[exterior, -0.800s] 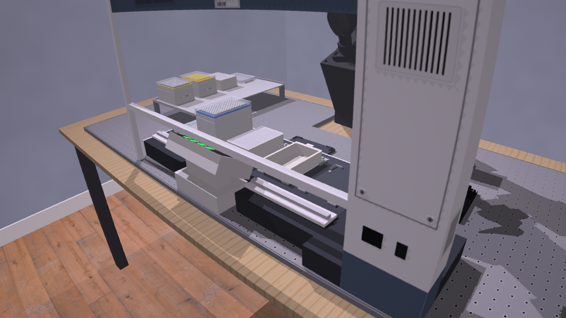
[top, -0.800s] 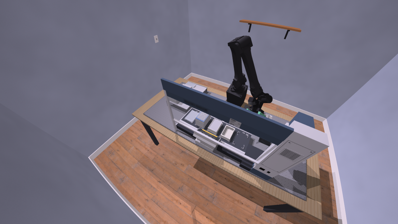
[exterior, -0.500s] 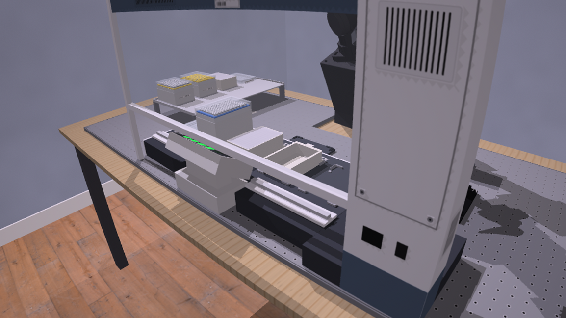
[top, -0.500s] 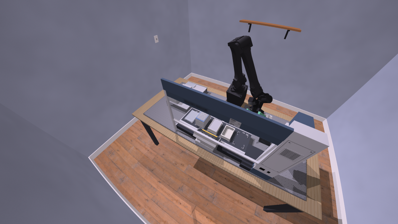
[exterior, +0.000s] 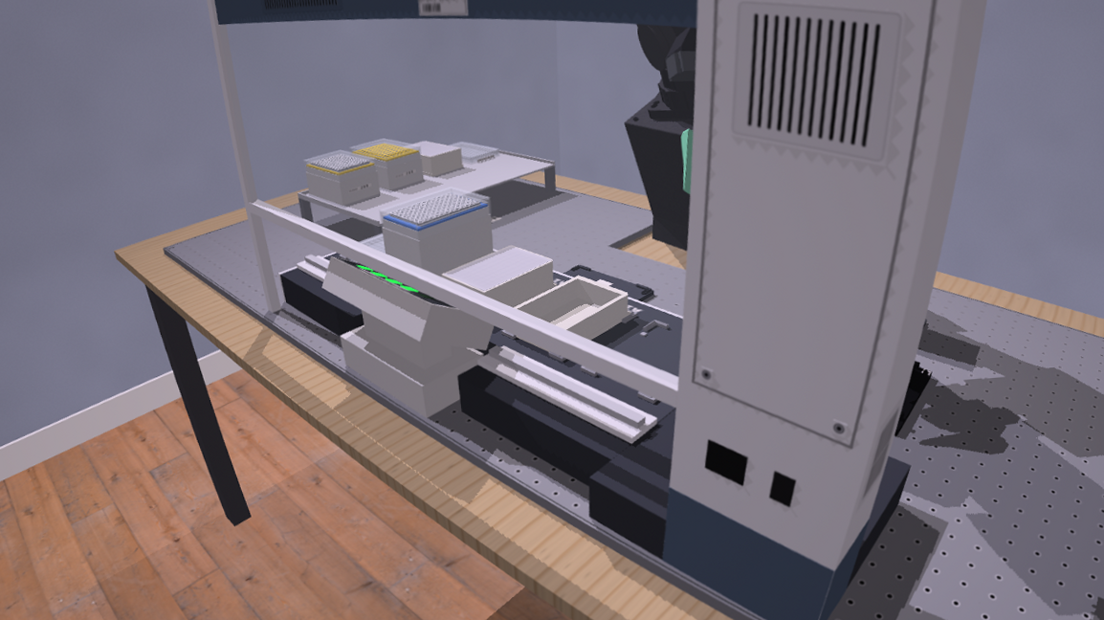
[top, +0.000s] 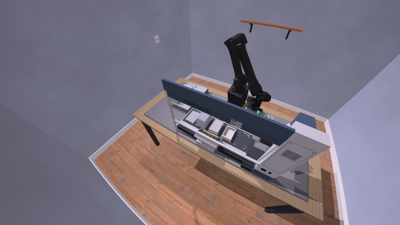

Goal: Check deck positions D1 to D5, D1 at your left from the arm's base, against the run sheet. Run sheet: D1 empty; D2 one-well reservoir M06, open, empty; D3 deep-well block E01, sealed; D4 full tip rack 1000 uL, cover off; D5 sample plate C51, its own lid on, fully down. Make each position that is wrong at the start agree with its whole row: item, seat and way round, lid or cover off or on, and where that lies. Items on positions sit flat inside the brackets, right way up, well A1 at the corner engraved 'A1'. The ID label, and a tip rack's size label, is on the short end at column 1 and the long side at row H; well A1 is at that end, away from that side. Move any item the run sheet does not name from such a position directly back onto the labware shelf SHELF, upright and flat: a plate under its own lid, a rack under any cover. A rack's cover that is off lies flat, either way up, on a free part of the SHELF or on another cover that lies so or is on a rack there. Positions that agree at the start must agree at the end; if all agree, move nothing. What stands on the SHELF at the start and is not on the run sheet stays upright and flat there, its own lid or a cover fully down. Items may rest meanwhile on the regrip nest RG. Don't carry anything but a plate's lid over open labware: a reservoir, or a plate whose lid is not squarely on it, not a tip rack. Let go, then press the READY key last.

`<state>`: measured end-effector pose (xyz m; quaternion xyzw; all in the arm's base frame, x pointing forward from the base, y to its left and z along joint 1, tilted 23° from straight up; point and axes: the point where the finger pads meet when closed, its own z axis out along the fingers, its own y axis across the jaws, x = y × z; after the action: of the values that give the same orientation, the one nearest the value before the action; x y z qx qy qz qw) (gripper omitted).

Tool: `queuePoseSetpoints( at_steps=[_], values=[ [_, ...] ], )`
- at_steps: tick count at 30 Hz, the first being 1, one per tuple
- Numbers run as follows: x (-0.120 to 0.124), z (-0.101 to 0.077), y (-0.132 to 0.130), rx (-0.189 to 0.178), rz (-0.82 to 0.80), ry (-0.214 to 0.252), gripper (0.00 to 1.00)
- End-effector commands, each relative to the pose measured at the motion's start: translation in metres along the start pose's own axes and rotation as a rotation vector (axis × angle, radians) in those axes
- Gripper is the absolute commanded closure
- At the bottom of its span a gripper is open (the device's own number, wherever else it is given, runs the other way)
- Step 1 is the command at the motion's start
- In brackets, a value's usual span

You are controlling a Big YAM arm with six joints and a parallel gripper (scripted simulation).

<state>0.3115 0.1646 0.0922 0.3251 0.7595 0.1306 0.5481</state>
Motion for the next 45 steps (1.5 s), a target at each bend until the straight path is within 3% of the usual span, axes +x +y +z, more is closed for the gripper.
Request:
queuePoseSetpoints(
  at_steps=[1,16,19,25,27,39,42,45],
  values=[
    [-0.020,-0.007,-0.010,0.017,-0.035,0.015,0.00],
    [-0.059,-0.032,-0.055,0.084,-0.195,0.207,0.00],
    [-0.087,-0.038,-0.039,0.064,-0.198,0.227,0.00],
    [-0.109,-0.051,-0.061,0.092,-0.277,0.307,0.00],
    [-0.109,-0.051,-0.061,0.092,-0.277,0.307,0.00],
    [-0.149,-0.074,-0.106,0.161,-0.444,0.466,0.00],
    [-0.155,-0.077,-0.119,0.190,-0.488,0.525,0.00],
    [-0.158,-0.079,-0.123,0.197,-0.502,0.539,0.00]
  ],
)
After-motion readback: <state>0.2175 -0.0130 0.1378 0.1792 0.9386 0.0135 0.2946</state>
